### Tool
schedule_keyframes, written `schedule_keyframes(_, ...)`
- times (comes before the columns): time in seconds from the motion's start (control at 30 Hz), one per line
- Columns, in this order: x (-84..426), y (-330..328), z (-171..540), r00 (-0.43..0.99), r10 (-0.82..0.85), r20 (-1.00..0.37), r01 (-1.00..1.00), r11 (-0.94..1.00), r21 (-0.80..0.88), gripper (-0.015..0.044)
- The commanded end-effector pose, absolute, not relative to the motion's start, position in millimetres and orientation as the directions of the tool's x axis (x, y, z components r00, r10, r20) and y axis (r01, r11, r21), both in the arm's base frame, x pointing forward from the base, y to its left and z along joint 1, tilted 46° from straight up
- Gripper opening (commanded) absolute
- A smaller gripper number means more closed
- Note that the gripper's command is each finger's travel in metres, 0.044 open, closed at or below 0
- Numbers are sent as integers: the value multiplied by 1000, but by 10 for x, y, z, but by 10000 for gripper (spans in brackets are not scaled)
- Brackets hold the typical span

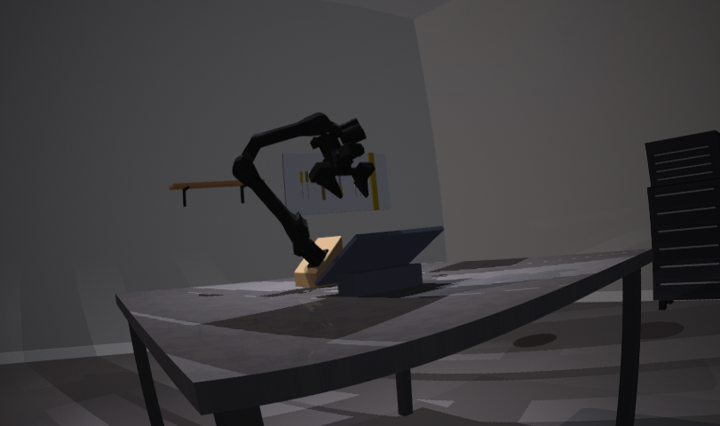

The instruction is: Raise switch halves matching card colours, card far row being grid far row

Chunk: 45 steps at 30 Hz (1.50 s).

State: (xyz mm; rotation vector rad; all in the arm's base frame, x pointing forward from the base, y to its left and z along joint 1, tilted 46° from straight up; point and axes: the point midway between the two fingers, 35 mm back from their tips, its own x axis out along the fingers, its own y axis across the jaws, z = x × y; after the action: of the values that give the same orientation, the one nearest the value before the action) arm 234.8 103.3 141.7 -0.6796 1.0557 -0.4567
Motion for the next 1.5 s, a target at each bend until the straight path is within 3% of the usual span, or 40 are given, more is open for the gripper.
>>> schedule_keyframes(0.0,2368,1041,1401,431,-641,-635,24,712,-702,374)
schedule_keyframes(0.3,3355,1213,478,429,-652,-625,55,710,-702,137)
schedule_keyframes(0.47,3430,1204,393,429,-654,-623,59,708,-703,6)
schedule_keyframes(1.47,3694,816,36,407,-662,-629,61,707,-704,0)
